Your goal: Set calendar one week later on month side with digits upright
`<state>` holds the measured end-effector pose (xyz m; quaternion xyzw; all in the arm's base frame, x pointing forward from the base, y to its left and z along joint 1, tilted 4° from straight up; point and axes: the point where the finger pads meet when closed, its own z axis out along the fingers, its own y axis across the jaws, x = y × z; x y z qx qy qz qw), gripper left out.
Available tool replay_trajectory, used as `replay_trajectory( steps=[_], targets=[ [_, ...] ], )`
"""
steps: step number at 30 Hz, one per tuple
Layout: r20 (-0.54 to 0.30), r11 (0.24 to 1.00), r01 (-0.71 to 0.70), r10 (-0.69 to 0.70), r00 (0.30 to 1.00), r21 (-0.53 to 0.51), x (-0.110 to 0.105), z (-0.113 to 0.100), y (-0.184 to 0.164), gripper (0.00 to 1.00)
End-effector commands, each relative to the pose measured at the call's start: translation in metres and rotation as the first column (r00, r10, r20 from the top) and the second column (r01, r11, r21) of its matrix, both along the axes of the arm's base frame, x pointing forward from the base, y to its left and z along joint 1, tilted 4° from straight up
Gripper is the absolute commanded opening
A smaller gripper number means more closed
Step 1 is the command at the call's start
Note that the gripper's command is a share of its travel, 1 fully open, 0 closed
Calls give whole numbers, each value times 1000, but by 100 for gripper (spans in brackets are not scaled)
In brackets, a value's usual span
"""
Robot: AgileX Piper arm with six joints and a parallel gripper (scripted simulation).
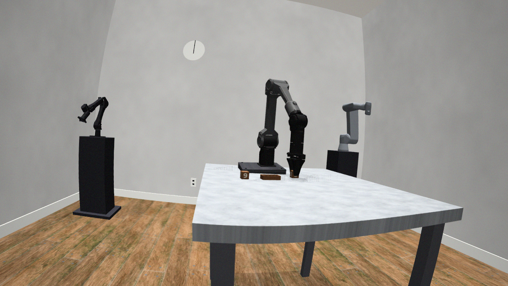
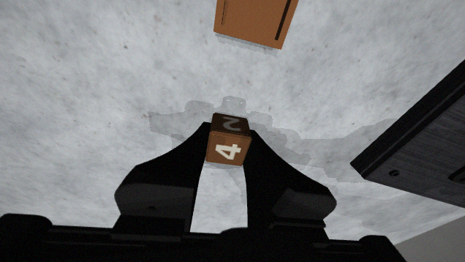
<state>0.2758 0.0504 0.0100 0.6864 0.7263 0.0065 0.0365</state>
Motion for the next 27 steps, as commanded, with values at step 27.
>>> replay_trajectory(
  steps=[27],
  targets=[
    [3,1000,-1,1,1000,1,-5,92,4,34]
  ],
)
